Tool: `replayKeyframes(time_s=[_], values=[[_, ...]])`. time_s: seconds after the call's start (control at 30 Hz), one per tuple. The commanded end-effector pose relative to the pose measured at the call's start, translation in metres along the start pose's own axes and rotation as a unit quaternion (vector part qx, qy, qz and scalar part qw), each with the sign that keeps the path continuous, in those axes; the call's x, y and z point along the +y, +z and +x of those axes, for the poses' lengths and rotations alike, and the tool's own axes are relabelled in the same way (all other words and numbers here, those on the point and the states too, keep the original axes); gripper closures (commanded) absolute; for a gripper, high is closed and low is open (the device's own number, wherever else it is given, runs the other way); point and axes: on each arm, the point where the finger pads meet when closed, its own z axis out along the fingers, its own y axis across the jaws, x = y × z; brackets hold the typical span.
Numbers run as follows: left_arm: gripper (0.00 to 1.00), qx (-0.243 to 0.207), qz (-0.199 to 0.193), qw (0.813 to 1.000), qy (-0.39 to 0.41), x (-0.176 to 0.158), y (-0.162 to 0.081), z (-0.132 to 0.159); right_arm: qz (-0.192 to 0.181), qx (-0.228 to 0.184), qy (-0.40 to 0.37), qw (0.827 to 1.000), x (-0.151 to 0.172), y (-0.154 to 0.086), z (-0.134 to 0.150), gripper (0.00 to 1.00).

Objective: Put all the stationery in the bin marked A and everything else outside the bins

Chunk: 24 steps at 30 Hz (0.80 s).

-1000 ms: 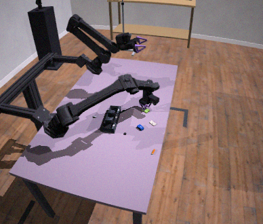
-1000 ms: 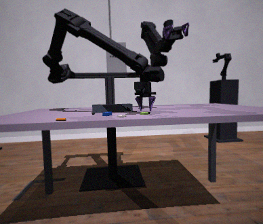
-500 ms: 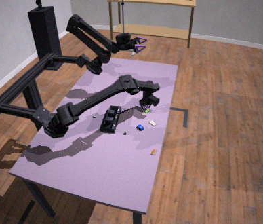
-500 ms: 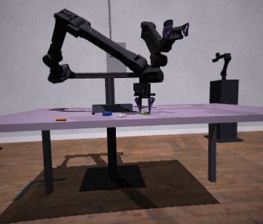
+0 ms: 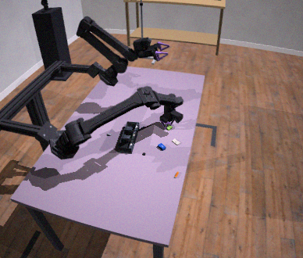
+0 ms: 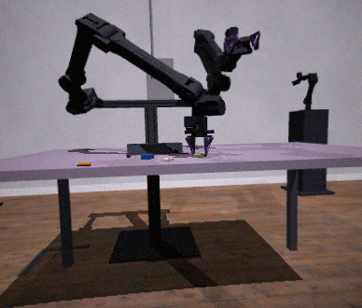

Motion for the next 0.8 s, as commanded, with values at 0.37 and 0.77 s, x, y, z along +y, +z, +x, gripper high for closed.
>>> replayKeyframes(time_s=[0.37, 0.77], values=[[0.0, -0.017, -0.005, 1.0, 0.003, 0.004, 0.003, -0.01, -0.014, -0.002, 0.007, 1.0, 0.012, -0.008, -0.007, 0.47], [0.0, -0.017, -0.005, 1.0, 0.003, 0.004, 0.003, -0.01, -0.01, -0.002, 0.01, 1.0, 0.01, 0.006, -0.01, 0.66]])
